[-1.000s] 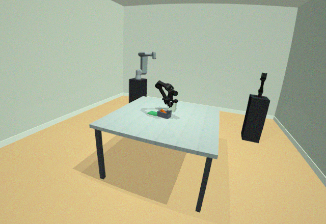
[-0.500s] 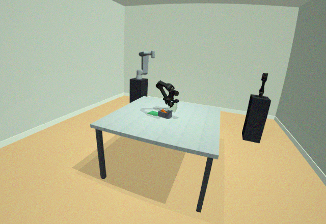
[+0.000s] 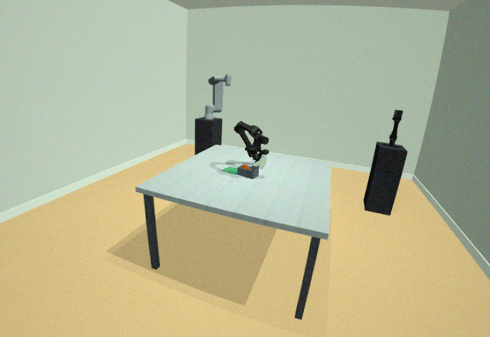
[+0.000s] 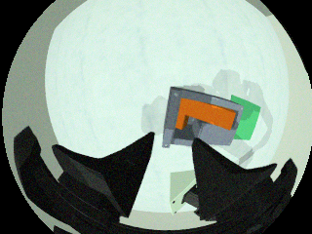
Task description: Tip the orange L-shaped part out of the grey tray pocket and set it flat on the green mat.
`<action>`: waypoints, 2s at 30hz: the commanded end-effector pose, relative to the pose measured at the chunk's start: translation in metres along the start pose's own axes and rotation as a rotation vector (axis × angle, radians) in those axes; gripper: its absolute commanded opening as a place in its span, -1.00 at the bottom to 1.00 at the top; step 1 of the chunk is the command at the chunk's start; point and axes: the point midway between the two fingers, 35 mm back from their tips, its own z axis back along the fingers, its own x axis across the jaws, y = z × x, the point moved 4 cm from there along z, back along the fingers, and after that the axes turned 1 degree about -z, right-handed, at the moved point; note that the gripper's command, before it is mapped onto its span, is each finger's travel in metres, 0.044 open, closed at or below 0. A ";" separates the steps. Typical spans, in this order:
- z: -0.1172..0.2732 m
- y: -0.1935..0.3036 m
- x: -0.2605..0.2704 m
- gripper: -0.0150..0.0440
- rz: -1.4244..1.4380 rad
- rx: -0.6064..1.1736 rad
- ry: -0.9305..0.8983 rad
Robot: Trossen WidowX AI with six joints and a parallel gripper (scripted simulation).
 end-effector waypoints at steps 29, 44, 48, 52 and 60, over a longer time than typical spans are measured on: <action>-0.087 0.001 -0.003 0.12 -0.007 0.012 0.007; -0.108 0.001 -0.004 0.12 -0.007 0.011 0.009; -0.108 0.001 -0.004 0.12 -0.007 0.011 0.009; -0.108 0.001 -0.004 0.12 -0.007 0.011 0.009; -0.104 0.002 -0.002 0.12 -0.007 0.007 0.000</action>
